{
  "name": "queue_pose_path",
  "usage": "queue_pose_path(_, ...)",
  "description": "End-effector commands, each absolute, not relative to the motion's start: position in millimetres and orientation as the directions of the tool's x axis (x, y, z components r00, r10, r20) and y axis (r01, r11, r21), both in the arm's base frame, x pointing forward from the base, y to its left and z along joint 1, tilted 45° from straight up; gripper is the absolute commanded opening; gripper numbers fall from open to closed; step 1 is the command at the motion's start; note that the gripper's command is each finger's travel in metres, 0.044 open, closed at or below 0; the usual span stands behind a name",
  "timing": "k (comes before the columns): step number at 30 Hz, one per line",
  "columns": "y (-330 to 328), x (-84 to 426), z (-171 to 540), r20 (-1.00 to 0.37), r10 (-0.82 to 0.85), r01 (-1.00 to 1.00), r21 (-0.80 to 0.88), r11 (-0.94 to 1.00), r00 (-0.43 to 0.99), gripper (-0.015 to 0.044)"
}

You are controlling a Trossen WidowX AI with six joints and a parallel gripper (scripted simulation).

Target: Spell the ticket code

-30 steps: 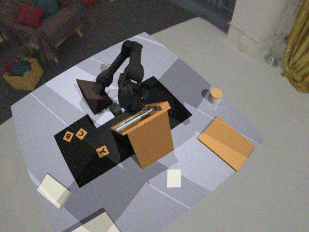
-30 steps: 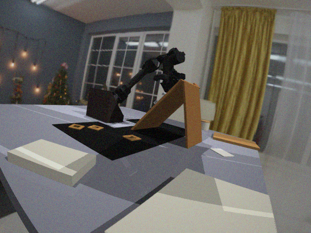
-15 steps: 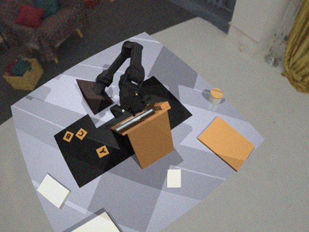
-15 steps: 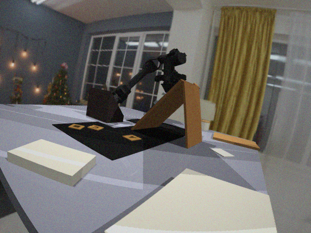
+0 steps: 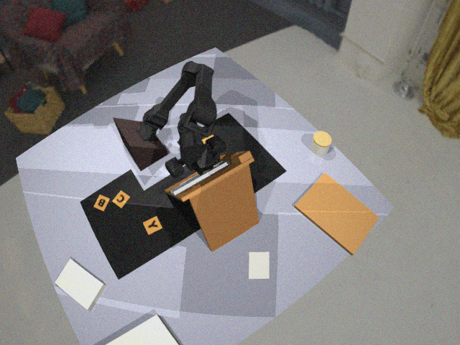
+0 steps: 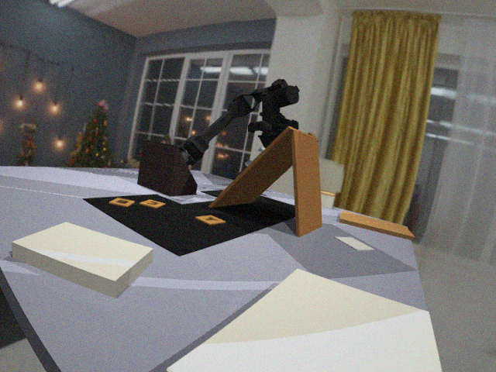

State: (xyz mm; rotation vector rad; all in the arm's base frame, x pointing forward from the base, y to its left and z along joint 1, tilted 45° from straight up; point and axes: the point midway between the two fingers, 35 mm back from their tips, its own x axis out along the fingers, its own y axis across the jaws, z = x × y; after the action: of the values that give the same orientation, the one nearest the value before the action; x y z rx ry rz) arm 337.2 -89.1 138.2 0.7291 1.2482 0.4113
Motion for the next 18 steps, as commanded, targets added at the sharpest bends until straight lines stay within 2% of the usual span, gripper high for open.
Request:
queue_pose_path(1,-88.5,340.0,135.6,-0.702,0.652,0.108,0.7,0.706,0.287,0.0)
queue_pose_path(18,-86.1,340.9,138.2,-0.702,0.652,0.108,0.7,0.706,0.287,0.0)
